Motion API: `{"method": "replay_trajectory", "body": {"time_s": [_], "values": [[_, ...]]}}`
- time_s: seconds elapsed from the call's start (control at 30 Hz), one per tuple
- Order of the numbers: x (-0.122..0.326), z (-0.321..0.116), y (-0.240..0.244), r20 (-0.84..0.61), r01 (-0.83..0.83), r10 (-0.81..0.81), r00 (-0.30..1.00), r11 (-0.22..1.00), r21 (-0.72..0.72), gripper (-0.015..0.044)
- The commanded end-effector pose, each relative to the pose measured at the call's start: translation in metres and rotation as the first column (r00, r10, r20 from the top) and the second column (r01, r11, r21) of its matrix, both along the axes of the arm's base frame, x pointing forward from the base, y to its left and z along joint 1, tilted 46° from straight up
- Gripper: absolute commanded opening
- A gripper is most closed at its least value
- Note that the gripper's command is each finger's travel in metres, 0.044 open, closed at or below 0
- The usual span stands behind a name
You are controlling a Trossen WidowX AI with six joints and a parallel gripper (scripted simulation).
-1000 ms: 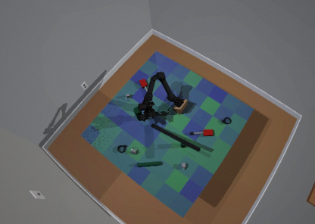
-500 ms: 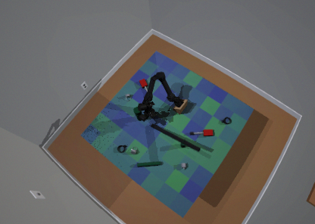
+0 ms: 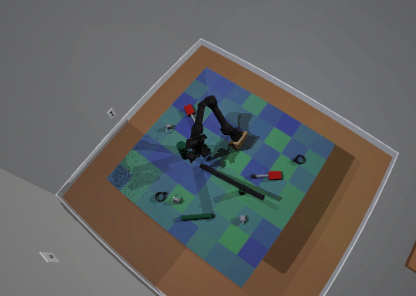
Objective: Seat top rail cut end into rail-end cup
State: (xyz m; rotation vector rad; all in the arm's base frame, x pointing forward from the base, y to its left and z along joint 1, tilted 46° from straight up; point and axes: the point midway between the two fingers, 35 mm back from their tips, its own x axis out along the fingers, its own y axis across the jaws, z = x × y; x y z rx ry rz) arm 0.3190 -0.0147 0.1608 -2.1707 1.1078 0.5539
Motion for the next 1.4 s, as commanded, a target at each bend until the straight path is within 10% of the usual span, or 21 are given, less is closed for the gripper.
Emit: {"method": "replay_trajectory", "body": {"time_s": [0.0,0.37,0.77,1.37], "values": [[-0.001,0.000,0.011,0.001,0.004,-0.004,1.000,1.000,-0.005,0.0440],[-0.004,-0.012,0.060,0.210,0.300,-0.389,0.897,0.884,0.358,0.0440],[-0.024,-0.022,0.133,0.280,0.376,-0.847,0.452,0.466,0.801,0.0440],[-0.035,-0.024,0.159,0.228,0.270,-0.941,0.249,0.294,0.917,0.0440]]}}
